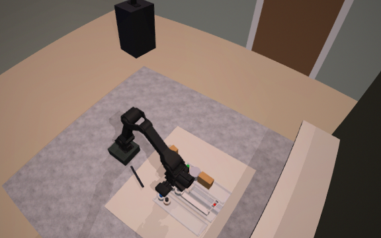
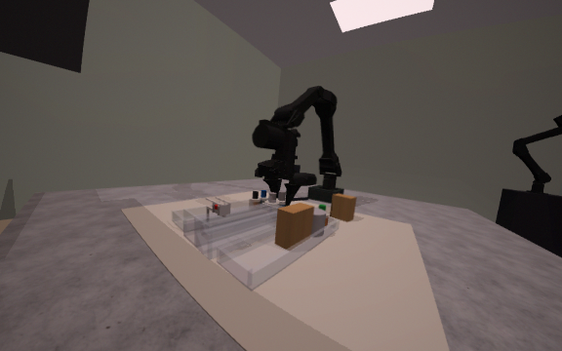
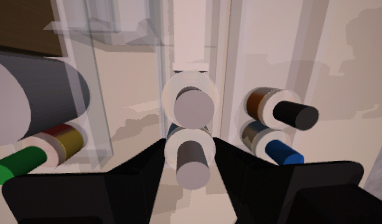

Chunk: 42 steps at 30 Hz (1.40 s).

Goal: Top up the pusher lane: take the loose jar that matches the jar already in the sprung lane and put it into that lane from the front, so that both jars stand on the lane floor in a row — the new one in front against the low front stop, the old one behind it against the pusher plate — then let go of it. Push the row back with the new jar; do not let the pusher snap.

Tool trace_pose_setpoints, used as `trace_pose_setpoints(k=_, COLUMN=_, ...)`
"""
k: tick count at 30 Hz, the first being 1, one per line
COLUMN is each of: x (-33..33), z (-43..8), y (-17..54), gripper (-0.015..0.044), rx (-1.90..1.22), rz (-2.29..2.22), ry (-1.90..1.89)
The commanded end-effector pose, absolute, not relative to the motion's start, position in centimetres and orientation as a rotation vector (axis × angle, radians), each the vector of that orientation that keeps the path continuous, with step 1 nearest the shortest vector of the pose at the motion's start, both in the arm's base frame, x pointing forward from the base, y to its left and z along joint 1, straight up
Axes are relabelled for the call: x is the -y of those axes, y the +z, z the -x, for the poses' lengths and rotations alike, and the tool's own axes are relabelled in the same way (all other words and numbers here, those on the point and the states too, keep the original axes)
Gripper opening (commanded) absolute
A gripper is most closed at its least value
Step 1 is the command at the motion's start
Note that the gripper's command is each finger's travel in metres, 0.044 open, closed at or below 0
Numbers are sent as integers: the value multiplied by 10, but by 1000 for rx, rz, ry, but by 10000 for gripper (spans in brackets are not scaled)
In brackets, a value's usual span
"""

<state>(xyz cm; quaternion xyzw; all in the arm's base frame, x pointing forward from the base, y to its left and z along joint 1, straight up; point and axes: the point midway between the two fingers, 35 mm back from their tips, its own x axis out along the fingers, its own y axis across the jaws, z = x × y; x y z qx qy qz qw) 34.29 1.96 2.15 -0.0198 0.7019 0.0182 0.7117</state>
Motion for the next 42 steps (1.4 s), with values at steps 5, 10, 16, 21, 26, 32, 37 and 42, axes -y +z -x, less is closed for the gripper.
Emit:
trace_pose_setpoints(k=5, x=-20, z=-344, y=22, gripper=0, rx=-1545, rz=45, ry=45)
trace_pose_setpoints(k=10, x=-20, z=-343, y=21, gripper=0, rx=-1545, rz=45, ry=45)
trace_pose_setpoints(k=16, x=-20, z=-342, y=21, gripper=0, rx=-1545, rz=45, ry=45)
trace_pose_setpoints(k=21, x=-20, z=-342, y=21, gripper=0, rx=-1545, rz=45, ry=45)
trace_pose_setpoints(k=26, x=-20, z=-341, y=21, gripper=0, rx=-1545, rz=45, ry=45)
trace_pose_setpoints(k=32, x=-20, z=-340, y=21, gripper=0, rx=-1545, rz=45, ry=45)
trace_pose_setpoints(k=37, x=-19, z=-337, y=21, gripper=0, rx=-1545, rz=45, ry=45)
trace_pose_setpoints(k=42, x=-19, z=-336, y=21, gripper=0, rx=-1546, rz=45, ry=45)
